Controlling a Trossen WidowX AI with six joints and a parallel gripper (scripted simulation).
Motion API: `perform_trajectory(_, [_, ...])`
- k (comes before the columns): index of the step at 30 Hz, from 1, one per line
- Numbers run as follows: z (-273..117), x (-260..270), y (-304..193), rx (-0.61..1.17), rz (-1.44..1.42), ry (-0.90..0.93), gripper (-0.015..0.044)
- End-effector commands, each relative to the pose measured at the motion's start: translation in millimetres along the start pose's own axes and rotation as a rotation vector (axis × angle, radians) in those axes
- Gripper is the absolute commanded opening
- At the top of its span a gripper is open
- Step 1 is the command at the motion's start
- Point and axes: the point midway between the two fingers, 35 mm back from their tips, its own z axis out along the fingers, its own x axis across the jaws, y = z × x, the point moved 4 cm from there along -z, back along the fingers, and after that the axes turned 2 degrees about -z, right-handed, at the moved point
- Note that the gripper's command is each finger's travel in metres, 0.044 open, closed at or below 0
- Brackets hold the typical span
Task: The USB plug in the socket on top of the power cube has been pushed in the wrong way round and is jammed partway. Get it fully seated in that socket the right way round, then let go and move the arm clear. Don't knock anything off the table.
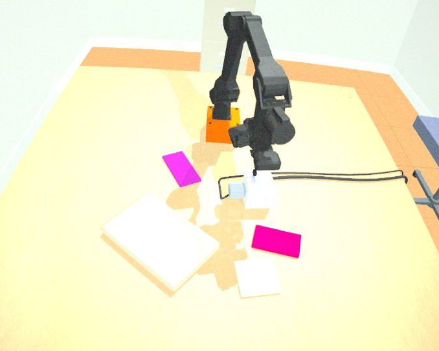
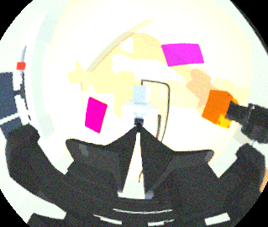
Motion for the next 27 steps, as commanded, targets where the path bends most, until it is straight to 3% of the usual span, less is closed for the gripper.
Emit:
perform_trajectory(1, [0.7,-0.1,-0.6,0.006,0.006,0.000,0.0000])
perform_trajectory(27, [3.9,-0.8,-1.2,0.014,0.020,0.001,0.0000])
